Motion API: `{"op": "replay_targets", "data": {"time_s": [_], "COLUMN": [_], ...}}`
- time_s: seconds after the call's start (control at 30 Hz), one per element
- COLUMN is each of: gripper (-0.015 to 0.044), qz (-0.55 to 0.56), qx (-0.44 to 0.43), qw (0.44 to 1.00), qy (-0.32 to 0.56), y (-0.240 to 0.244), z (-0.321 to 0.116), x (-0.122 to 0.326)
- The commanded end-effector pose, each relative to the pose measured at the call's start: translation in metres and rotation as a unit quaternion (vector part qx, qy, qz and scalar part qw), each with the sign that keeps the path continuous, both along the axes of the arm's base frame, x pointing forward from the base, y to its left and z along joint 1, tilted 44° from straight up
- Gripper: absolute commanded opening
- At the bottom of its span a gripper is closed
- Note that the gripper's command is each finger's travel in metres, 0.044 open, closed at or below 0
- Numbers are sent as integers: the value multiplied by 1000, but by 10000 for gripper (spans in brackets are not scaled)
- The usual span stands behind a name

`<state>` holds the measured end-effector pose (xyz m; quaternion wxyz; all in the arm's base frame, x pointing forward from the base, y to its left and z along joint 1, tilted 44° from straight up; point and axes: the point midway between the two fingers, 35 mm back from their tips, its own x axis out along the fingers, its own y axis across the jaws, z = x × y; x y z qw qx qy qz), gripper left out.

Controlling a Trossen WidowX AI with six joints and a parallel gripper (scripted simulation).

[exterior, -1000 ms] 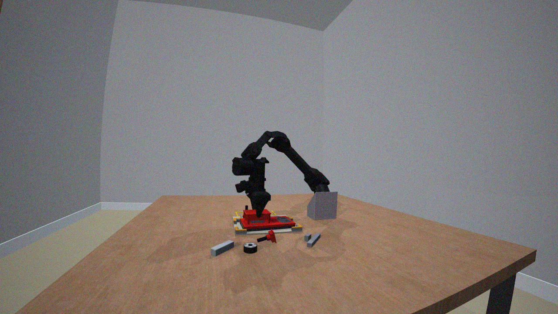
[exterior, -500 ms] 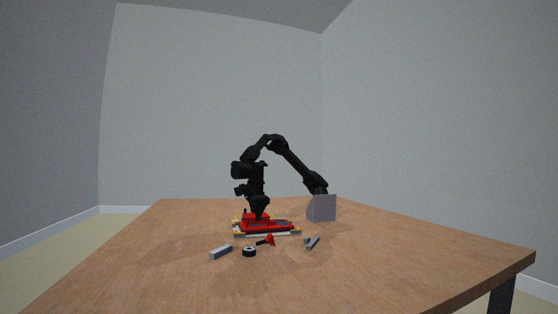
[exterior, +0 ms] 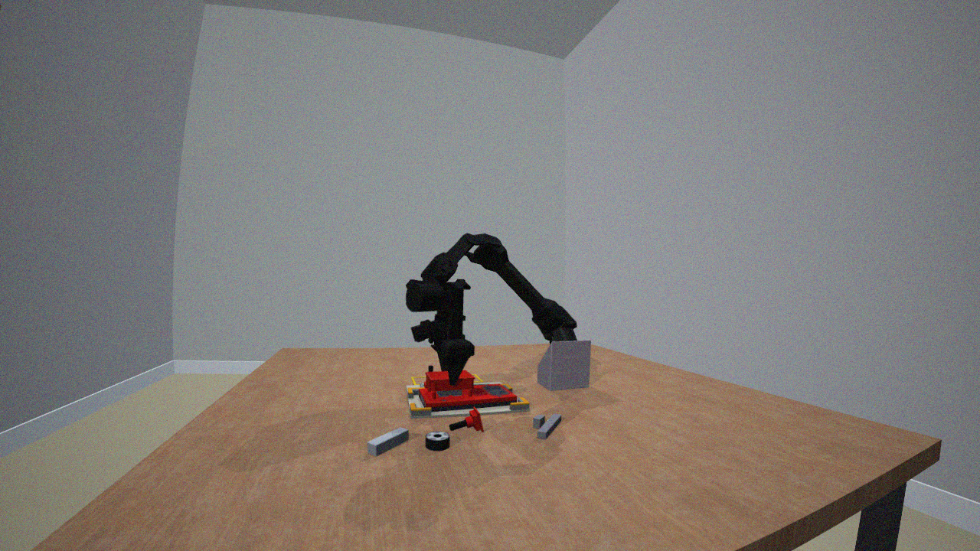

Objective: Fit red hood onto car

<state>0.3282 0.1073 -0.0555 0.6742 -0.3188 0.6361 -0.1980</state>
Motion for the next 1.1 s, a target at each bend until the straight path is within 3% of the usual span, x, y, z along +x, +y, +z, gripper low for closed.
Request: {"op": "replay_targets", "data": {"time_s": [0.0,1.07], "gripper": [0,0], "qz": [-2,0], "qx": [2,1], "qw": [1000,1000], "qy": [-3,-3], "y": [1,-5], "z": [1,-5], "x": [1,1]}}
